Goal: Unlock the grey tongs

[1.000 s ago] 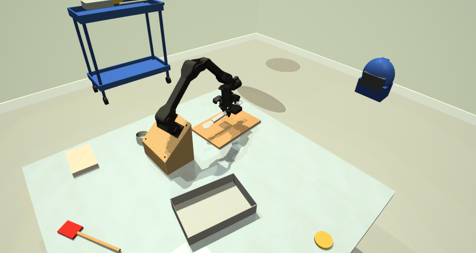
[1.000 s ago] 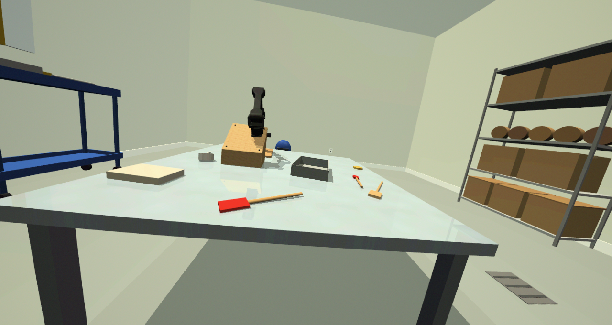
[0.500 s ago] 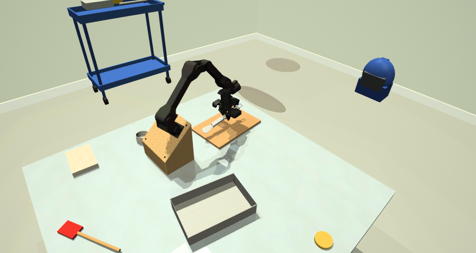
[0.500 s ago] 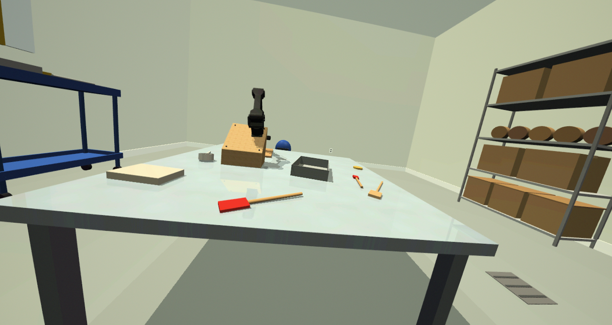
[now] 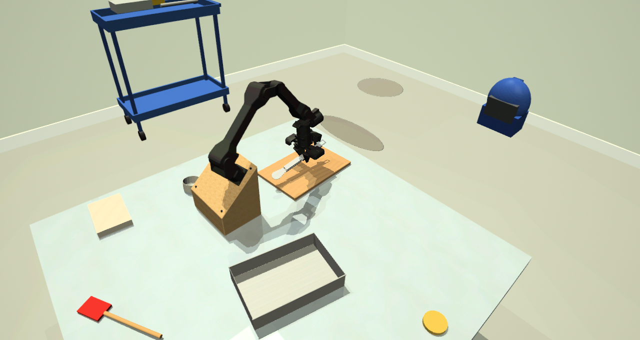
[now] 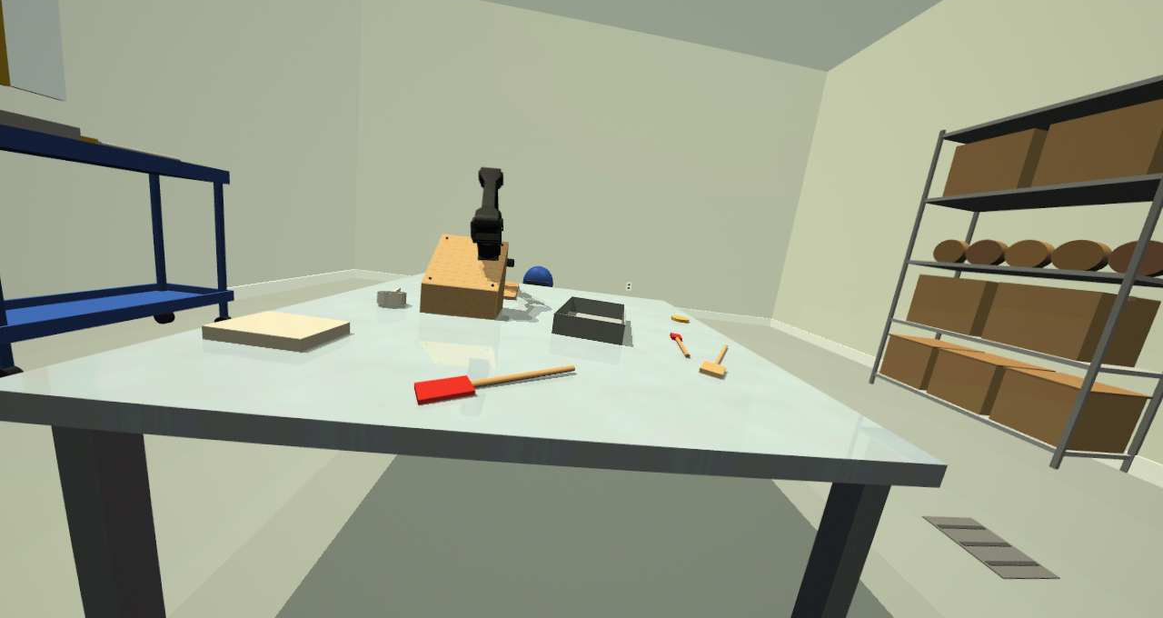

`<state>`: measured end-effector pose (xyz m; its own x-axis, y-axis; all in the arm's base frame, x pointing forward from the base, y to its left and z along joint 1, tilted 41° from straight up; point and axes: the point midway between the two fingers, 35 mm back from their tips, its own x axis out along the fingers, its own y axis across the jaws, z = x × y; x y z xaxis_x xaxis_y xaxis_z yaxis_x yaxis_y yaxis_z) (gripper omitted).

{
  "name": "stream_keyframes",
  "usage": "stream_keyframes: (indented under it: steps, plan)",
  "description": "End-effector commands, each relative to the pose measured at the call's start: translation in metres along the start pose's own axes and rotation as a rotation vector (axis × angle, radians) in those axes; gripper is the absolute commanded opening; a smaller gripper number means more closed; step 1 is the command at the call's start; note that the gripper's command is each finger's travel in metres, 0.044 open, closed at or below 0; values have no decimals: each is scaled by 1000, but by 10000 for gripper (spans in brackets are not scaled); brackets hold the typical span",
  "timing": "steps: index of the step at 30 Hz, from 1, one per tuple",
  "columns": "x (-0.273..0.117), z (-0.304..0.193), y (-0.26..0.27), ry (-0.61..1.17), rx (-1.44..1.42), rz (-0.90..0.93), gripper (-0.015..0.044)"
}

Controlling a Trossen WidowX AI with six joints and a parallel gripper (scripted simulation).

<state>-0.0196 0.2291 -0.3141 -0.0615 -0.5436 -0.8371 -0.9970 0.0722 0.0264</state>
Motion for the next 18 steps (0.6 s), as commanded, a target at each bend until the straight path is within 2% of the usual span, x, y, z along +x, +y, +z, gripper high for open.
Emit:
stream_keyframes:
  steps: [1, 12, 18]
  plan:
    - [0, 0, 0, 0, 0, 0, 139]
    - [0, 0, 0, 0, 0, 0, 427]
    - [-10, 6, -11, 0, 8, -1, 440]
